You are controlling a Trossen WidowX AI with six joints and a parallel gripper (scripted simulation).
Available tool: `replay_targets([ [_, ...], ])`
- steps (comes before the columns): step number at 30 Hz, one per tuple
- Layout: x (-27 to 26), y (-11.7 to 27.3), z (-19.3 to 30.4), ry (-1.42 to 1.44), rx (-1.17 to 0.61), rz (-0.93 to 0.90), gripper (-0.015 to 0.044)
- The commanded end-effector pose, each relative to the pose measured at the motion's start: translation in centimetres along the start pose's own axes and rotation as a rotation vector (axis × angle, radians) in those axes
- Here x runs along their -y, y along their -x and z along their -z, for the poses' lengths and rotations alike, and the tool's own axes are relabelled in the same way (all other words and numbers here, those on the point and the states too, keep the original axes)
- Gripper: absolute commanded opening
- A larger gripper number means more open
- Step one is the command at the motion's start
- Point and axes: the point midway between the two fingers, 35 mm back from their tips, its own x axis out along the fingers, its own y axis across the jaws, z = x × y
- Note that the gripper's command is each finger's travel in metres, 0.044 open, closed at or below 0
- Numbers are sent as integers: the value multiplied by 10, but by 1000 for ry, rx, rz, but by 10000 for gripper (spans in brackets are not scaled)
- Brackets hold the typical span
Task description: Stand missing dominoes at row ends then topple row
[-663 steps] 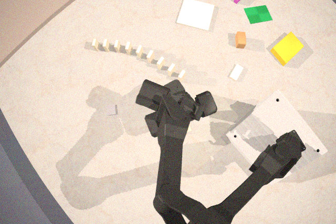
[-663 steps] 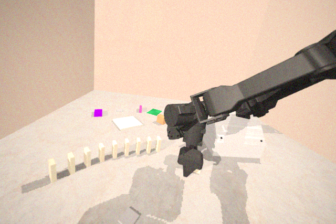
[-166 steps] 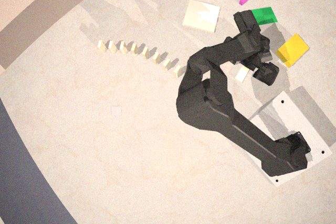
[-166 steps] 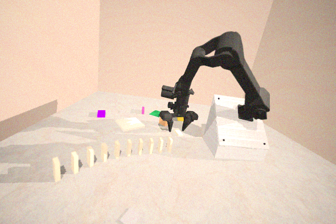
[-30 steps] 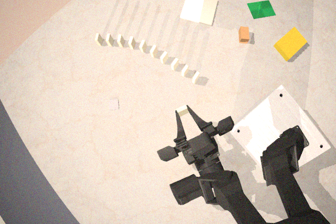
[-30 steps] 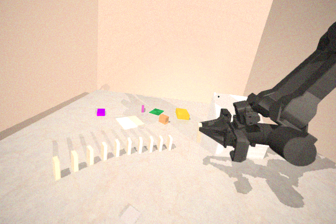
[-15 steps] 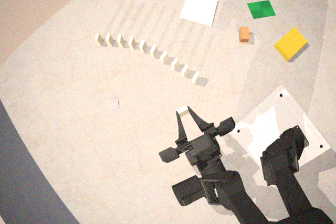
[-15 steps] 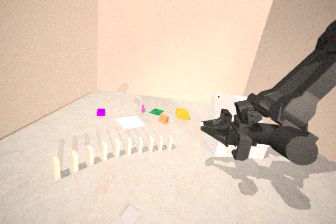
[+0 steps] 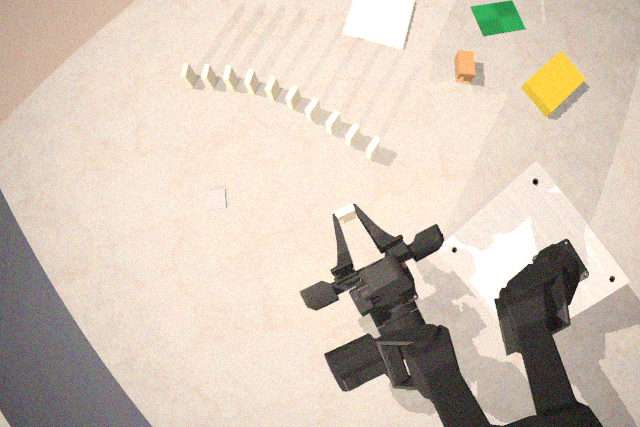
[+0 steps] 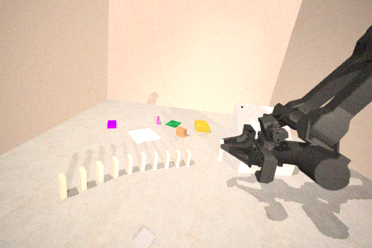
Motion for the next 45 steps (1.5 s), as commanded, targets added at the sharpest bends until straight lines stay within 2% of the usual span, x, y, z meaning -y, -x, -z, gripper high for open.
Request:
replay_targets([
  [1, -2, -2, 8, -2, 0, 3, 107],
  [45, 4, -15, 97, 8, 0, 2, 107],
])
